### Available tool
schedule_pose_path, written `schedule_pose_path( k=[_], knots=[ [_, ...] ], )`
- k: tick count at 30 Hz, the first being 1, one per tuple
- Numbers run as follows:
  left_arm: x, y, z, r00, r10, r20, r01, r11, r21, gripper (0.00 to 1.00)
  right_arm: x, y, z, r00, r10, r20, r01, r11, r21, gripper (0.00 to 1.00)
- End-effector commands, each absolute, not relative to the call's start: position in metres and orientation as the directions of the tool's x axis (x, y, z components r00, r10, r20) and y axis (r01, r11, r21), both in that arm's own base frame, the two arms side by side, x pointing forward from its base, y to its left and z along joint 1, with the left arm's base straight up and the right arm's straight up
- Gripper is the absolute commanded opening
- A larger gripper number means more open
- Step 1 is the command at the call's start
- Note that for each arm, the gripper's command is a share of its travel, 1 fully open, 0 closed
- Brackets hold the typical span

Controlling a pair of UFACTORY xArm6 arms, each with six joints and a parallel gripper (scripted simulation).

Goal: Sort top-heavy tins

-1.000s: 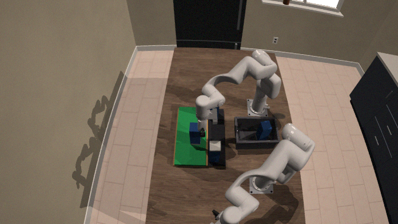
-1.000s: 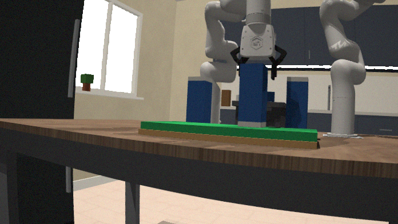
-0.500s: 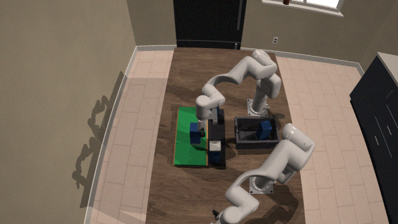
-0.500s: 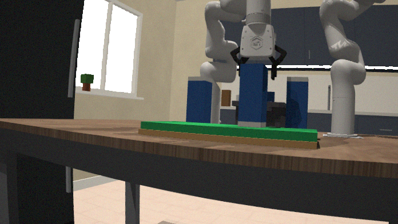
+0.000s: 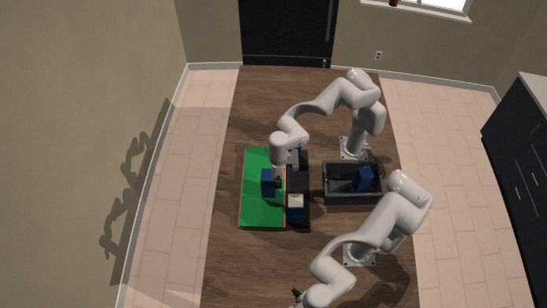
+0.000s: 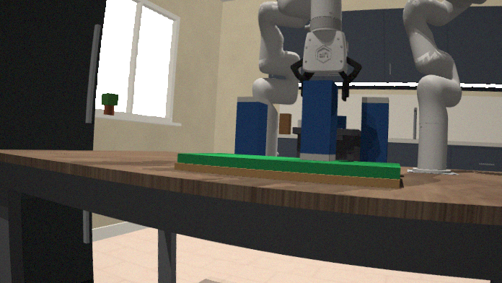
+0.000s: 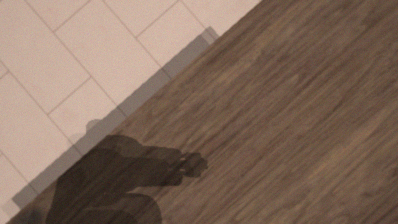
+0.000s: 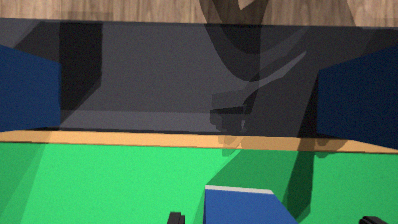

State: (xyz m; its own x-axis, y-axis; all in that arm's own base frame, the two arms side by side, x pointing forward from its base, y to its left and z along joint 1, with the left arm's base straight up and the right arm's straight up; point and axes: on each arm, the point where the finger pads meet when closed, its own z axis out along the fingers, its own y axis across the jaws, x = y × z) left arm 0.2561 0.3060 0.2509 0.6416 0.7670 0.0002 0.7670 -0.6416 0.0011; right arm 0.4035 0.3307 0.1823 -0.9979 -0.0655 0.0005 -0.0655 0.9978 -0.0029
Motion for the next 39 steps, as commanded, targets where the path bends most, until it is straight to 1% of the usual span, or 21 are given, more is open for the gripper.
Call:
schedule_pose_path(
  k=[1, 39],
  knots=[
    [0.257, 0.307, 0.252, 0.642, 0.767, 0.004, 0.767, -0.642, 0.001, 1.00, 0.408, 0.332, 0.183, -0.998, -0.061, -0.004, -0.061, 0.998, 0.000, 1.00],
    [0.257, 0.307, 0.252, 0.642, 0.767, 0.004, 0.767, -0.642, 0.001, 1.00, 0.448, 0.332, 0.169, -1.000, -0.011, -0.004, -0.011, 1.000, -0.001, 1.00]
  ],
)
